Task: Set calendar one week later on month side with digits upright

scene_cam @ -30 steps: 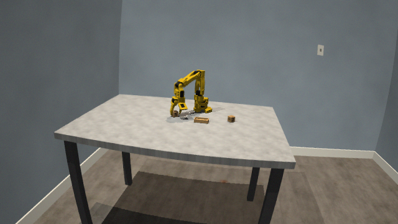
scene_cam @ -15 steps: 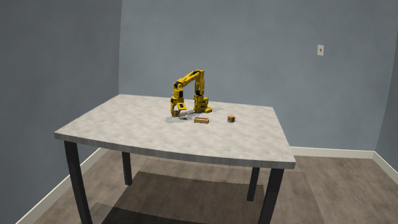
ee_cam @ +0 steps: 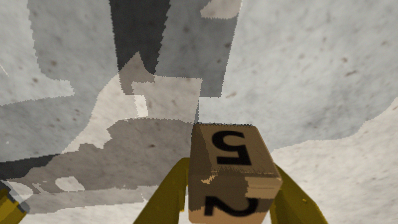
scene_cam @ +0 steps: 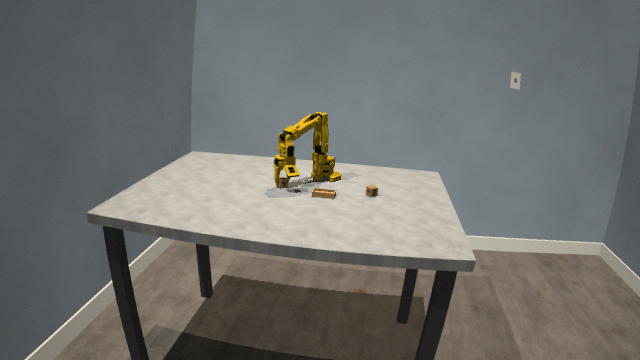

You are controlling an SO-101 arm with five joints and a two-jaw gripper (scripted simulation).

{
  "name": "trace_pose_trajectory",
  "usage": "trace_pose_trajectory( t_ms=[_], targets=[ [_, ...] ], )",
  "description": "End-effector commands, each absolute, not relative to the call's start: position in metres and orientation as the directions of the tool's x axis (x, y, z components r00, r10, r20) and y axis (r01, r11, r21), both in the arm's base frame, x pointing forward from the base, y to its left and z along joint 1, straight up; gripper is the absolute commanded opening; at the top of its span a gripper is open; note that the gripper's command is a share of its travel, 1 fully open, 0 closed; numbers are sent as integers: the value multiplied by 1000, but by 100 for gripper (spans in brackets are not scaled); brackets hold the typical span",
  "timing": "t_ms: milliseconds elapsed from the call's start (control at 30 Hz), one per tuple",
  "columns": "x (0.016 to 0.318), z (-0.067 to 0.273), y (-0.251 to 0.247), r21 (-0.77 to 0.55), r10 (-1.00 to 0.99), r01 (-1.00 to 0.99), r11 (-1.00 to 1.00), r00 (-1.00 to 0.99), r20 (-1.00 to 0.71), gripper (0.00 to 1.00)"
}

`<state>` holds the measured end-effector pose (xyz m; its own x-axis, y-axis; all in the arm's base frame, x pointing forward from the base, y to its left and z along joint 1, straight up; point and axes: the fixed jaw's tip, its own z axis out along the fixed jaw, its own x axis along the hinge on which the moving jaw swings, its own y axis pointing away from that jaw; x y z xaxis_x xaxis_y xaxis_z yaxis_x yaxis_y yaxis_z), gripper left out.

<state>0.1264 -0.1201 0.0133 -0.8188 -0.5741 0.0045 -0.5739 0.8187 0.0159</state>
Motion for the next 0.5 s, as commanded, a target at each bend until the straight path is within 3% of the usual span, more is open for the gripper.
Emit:
trace_pose_trajectory(
  t_ms=[0,267,467],
  targets=[
    [130,18,-126,-17,-574,-574,818,-819,-3,15],
    [130,18,-126,-17,-574,-574,818,-819,-3,2],
    [130,18,-126,-17,-574,-574,818,-819,-3,0]
  ],
)
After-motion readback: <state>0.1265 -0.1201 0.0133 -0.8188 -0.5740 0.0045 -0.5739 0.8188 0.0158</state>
